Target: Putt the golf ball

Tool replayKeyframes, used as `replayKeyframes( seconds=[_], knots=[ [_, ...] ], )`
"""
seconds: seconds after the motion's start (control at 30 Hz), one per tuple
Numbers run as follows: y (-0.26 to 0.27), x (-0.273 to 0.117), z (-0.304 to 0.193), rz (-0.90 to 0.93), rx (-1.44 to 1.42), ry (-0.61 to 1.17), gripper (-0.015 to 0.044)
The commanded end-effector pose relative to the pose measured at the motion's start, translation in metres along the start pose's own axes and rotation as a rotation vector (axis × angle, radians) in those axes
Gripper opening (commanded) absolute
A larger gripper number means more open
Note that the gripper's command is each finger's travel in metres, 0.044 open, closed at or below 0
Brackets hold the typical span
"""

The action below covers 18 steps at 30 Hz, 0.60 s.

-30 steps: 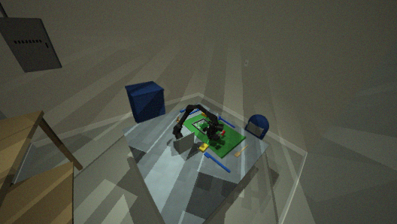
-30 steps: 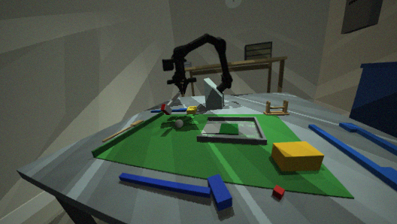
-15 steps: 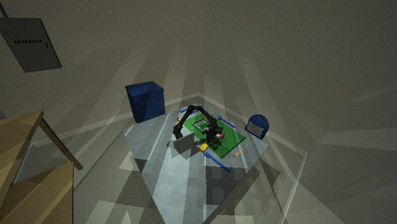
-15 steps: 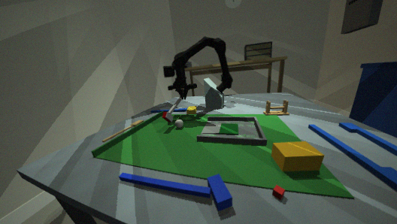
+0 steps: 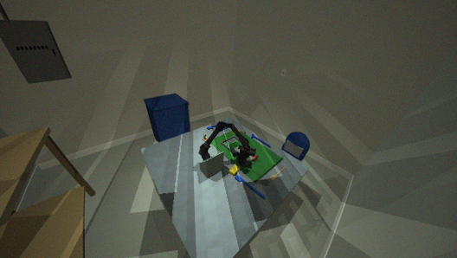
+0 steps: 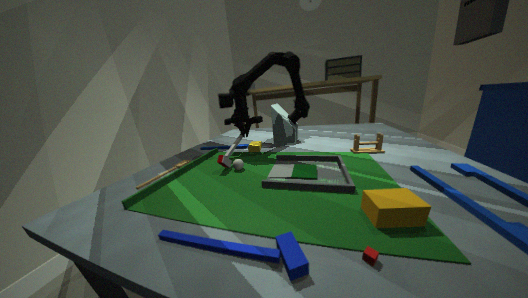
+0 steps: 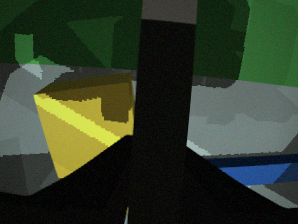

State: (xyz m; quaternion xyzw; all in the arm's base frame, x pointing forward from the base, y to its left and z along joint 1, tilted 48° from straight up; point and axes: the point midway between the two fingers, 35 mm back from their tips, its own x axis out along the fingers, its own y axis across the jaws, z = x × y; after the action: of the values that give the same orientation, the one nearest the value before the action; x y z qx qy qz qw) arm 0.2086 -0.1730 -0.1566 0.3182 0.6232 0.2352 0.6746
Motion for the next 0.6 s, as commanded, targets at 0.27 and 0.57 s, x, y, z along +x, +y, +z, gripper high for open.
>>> replayKeyframes(
  seconds=[0.27,0.57],
  knots=[
    [0.0,0.0,0.0,0.0,0.0,0.0,0.0],
    [-0.024,0.002,0.001,0.001,0.001,-0.007,0.0]
  ],
)
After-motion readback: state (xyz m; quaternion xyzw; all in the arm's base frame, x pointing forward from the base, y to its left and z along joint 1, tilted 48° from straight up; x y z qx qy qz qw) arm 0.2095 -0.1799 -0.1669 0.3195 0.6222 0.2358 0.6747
